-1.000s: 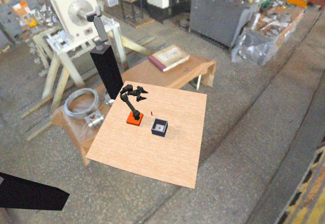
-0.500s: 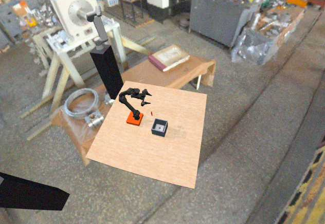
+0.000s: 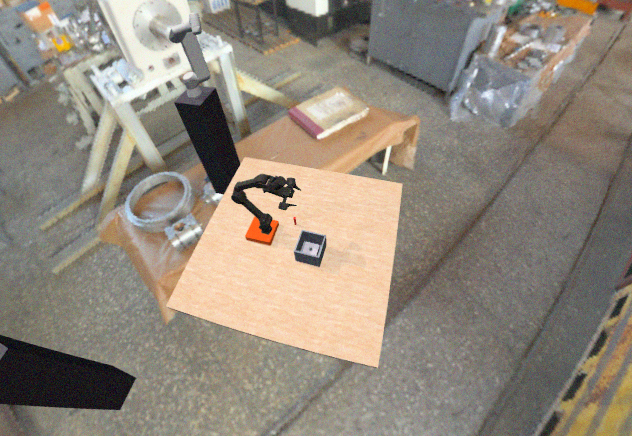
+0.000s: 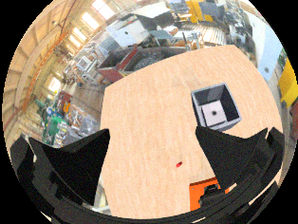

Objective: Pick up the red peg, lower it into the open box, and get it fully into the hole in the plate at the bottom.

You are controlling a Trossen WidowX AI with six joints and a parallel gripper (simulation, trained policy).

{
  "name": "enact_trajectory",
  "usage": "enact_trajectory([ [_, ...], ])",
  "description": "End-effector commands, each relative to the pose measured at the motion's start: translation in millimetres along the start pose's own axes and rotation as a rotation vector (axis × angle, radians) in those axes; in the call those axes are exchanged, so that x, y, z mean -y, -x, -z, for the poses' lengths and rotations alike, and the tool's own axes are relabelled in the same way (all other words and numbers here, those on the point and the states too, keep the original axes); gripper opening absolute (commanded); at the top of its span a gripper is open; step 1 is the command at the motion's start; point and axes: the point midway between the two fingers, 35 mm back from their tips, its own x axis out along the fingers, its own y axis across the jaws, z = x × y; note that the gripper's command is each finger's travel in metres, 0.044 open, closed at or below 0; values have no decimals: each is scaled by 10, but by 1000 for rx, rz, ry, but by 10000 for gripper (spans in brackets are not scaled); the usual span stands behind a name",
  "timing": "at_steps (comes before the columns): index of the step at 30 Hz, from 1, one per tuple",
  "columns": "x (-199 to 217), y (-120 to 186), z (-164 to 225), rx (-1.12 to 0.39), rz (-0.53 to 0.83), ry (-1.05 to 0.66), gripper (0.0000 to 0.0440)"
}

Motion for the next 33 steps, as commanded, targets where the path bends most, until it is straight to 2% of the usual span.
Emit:
enact_trajectory([
  [1, 32, -124, 67, -60, 25, -64, 440],
  [15, 150, -522, 502, -308, 168, -318, 440],
  [33, 352, -870, 1127, -530, 467, -627, 440],
])
